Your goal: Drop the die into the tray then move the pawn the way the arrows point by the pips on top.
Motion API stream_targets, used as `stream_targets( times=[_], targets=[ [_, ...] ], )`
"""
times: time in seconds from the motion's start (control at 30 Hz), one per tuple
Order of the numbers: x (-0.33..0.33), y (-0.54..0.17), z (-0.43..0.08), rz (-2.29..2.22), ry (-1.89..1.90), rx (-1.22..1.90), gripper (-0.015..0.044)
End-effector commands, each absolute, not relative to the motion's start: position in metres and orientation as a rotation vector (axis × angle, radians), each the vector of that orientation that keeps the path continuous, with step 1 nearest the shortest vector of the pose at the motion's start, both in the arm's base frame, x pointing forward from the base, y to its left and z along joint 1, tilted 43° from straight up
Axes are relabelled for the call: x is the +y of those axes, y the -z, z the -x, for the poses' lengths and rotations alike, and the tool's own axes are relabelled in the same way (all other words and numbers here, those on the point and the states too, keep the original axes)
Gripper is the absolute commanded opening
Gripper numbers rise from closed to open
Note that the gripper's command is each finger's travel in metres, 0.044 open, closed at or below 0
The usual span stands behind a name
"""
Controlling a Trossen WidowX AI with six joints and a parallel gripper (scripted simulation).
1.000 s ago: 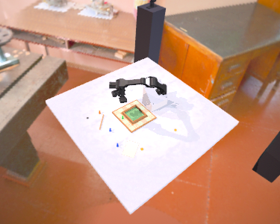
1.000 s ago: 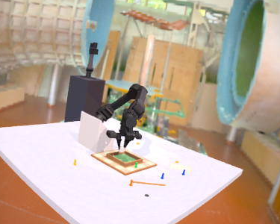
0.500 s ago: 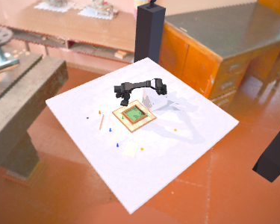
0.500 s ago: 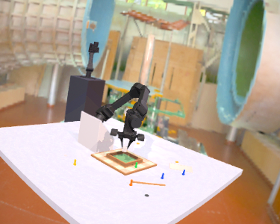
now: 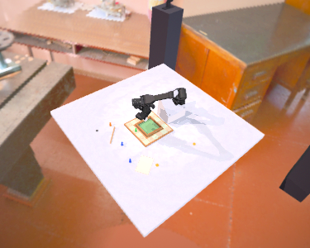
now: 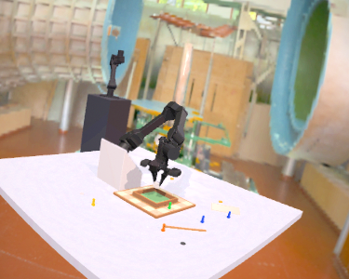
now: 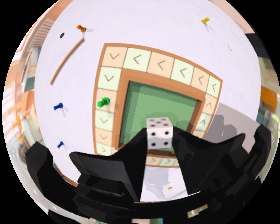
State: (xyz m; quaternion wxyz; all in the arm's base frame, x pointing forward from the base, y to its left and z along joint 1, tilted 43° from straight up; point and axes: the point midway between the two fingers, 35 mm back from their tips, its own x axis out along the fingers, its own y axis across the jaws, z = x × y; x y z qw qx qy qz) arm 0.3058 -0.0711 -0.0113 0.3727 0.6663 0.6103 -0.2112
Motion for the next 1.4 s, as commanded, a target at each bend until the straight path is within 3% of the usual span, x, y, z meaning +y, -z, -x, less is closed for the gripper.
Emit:
stream_targets(
  times=[0.0,0.33,0.63,1.37],
  targets=[
    [-0.062,0.004,-0.302,-1.786,0.622,1.548,0.0000],
    [-0.043,-0.001,-0.291,-1.922,0.783,1.537,0.0000],
    [-0.038,0.010,-0.285,-1.711,1.014,1.480,0.0000],
    [-0.034,0.018,-0.280,-1.296,1.362,0.994,0.0000]
  ],
)
